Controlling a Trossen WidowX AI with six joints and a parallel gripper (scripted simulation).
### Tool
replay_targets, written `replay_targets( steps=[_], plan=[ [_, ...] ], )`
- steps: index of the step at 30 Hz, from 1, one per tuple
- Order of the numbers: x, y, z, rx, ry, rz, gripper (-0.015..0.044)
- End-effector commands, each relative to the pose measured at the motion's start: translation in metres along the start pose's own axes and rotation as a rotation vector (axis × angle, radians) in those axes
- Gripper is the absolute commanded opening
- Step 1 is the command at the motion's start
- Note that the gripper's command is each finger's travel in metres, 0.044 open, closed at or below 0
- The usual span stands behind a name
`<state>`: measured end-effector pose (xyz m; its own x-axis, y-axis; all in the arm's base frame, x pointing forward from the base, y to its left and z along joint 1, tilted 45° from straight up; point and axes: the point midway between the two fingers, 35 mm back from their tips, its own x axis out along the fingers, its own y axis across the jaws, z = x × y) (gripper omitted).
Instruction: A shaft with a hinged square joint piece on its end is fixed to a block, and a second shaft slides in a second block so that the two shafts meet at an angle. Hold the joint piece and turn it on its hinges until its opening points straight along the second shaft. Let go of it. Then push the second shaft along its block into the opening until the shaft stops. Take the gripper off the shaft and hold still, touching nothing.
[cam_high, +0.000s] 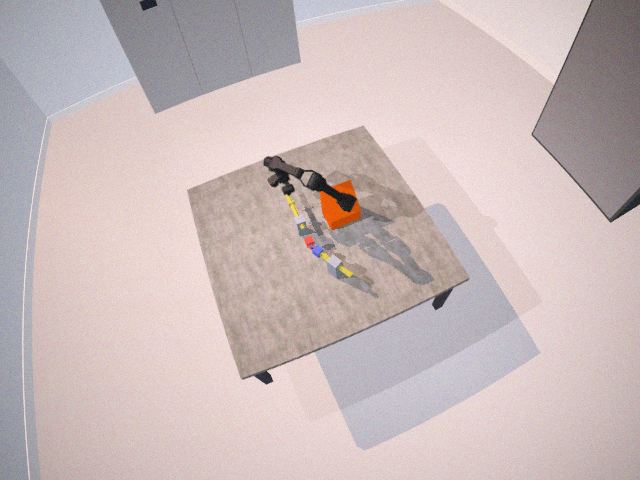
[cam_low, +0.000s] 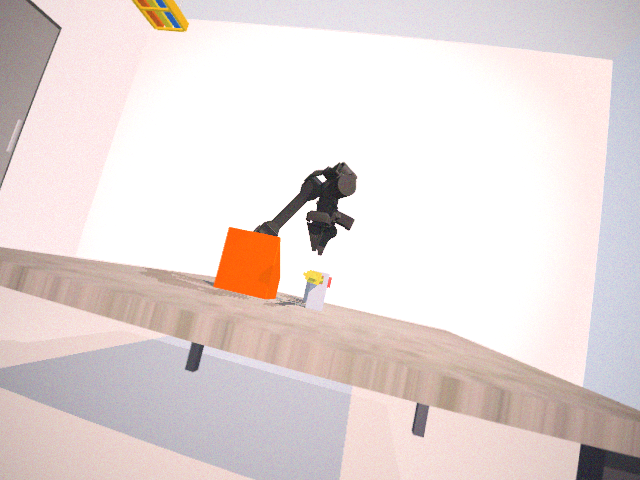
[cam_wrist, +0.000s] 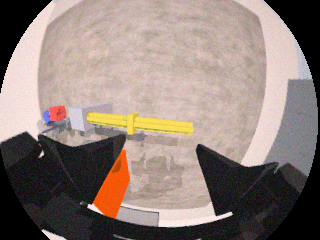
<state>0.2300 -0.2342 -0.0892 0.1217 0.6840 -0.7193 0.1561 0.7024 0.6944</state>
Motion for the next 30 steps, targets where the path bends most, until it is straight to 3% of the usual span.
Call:
replay_targets(
  steps=[1,30],
  plan=[
    [0.001,-0.004,0.0,-0.032,0.007,-0.01,0.044],
    [0.042,-0.005,0.002,0.871,0.049,-0.031,0.044]
  ],
)
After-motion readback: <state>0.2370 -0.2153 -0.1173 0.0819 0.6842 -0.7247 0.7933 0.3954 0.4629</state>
